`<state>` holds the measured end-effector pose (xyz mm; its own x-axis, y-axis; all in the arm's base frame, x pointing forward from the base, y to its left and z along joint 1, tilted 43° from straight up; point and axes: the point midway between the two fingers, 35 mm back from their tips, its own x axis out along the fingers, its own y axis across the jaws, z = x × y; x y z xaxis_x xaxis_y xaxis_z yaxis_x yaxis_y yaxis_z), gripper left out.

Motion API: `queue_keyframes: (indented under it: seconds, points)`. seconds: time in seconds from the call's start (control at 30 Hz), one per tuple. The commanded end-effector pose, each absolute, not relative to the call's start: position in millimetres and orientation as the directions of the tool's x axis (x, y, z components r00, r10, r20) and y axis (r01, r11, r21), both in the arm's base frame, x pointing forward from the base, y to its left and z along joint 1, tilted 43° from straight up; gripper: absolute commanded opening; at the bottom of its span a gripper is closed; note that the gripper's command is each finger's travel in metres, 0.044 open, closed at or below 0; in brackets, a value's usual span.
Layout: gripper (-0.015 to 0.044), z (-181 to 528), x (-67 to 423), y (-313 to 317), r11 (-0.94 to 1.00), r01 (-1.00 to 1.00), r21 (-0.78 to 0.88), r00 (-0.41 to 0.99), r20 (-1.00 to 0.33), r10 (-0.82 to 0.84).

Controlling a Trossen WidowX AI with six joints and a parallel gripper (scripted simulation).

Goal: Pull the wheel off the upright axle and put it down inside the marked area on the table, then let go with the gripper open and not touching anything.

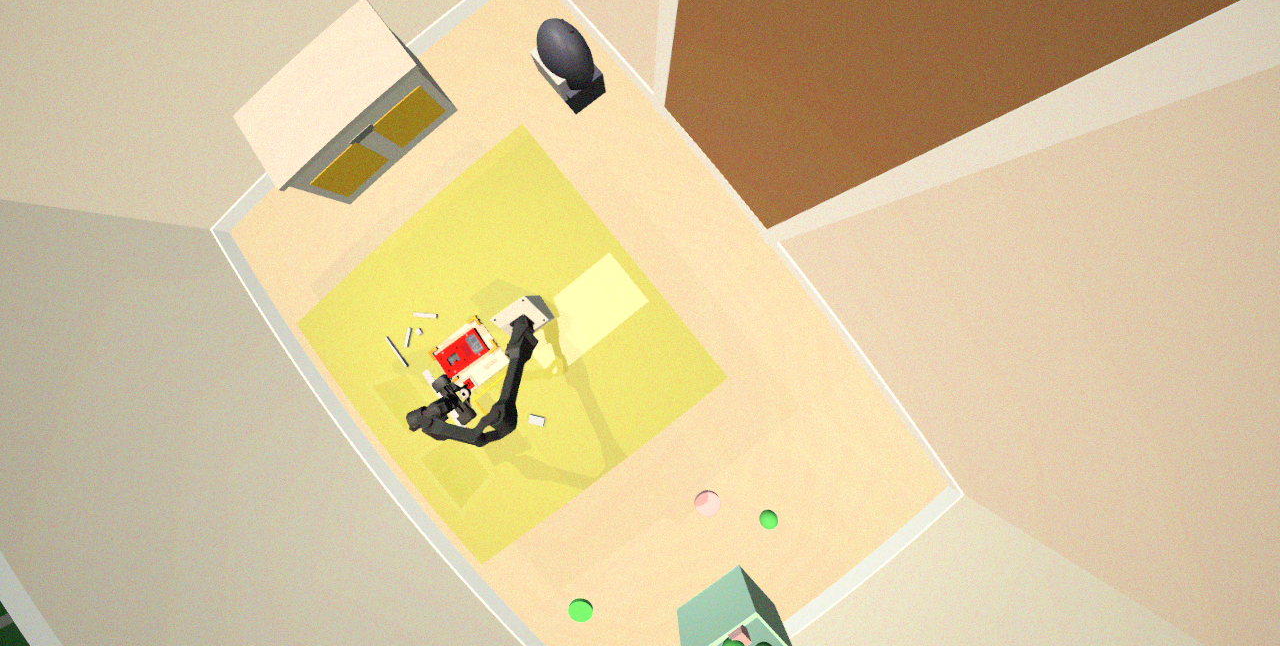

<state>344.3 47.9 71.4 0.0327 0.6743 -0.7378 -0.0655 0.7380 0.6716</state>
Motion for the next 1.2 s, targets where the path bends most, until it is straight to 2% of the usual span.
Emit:
queue_keyframes:
  seconds: [0.0,0.57,1.17]
  points:
    - [0.0,84,336,58,0.737,-0.066,0.672,0.038,-0.737,0.675]
    - [0.0,122,293,95,0.735,-0.07,0.674,0.041,-0.734,0.678]
    - [0.0,77,299,136,0.736,-0.071,0.674,0.041,-0.735,0.677]
